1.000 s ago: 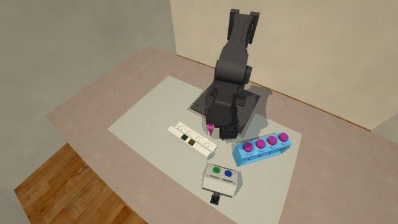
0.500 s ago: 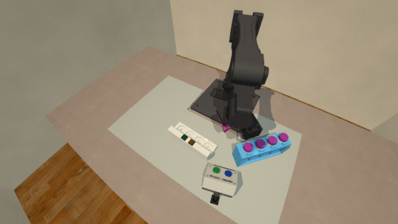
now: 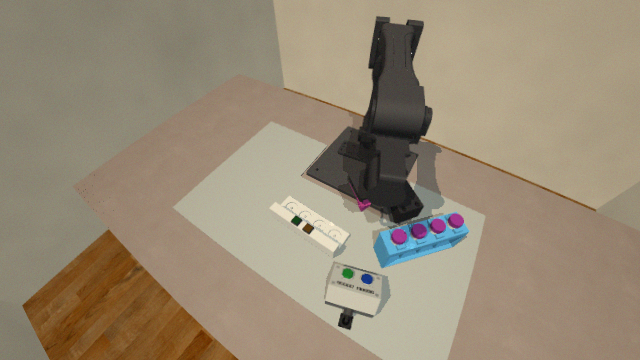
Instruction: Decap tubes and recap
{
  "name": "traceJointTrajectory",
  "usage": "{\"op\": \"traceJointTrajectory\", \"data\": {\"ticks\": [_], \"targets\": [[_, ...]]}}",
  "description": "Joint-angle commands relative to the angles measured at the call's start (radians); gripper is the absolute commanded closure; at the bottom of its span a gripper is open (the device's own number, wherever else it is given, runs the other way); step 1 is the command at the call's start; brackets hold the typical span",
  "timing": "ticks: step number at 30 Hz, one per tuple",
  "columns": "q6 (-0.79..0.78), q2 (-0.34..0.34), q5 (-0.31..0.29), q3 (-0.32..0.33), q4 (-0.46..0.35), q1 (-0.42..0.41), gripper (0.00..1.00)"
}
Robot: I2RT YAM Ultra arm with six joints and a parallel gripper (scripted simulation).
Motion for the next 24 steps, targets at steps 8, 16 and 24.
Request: {"op": "traceJointTrajectory", "data": {"ticks": [8, 16, 24], "targets": [[0.544, 0.009, -0.008, 0.027, -0.003, 0.132, 0.51], [1.087, 0.044, -0.011, 0.073, -0.011, 0.259, 0.51], [1.41, 0.075, -0.012, 0.114, -0.018, 0.331, 0.51]]}}
